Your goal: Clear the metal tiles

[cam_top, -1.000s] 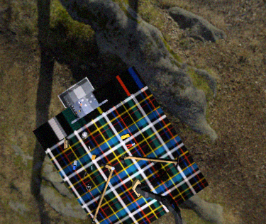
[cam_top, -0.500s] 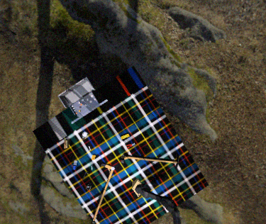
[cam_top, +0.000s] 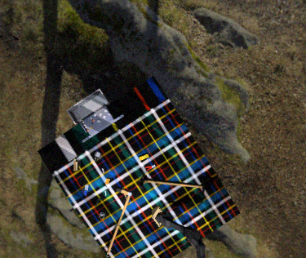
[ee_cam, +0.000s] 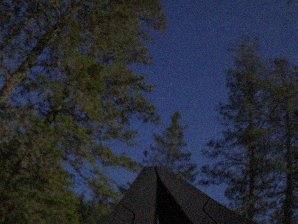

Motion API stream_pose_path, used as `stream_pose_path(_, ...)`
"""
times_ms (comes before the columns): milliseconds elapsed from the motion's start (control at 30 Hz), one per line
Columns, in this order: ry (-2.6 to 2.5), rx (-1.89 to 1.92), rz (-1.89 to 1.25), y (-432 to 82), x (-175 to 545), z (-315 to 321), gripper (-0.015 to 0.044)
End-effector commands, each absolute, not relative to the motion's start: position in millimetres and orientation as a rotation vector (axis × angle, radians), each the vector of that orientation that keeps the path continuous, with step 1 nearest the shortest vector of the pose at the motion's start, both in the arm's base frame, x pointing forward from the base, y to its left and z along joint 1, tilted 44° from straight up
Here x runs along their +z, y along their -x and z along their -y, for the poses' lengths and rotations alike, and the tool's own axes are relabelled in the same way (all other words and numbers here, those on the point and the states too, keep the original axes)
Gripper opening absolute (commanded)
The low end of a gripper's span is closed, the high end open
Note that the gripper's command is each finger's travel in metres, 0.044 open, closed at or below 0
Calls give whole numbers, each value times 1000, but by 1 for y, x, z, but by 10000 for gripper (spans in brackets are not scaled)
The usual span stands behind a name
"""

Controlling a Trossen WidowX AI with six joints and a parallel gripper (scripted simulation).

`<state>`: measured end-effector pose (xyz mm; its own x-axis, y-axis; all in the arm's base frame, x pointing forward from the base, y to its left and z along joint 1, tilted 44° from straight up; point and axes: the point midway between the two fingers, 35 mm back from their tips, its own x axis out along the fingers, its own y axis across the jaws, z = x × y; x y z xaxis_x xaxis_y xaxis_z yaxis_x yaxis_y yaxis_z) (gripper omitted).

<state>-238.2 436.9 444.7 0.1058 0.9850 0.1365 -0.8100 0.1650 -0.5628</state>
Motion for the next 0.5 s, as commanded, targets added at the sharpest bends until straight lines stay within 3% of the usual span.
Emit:
stream_pose_path(0, 465, 1354, 562, 230, 433, -447, 0)
stream_pose_path(467, 696, 1267, 589, 187, 403, -477, 0)
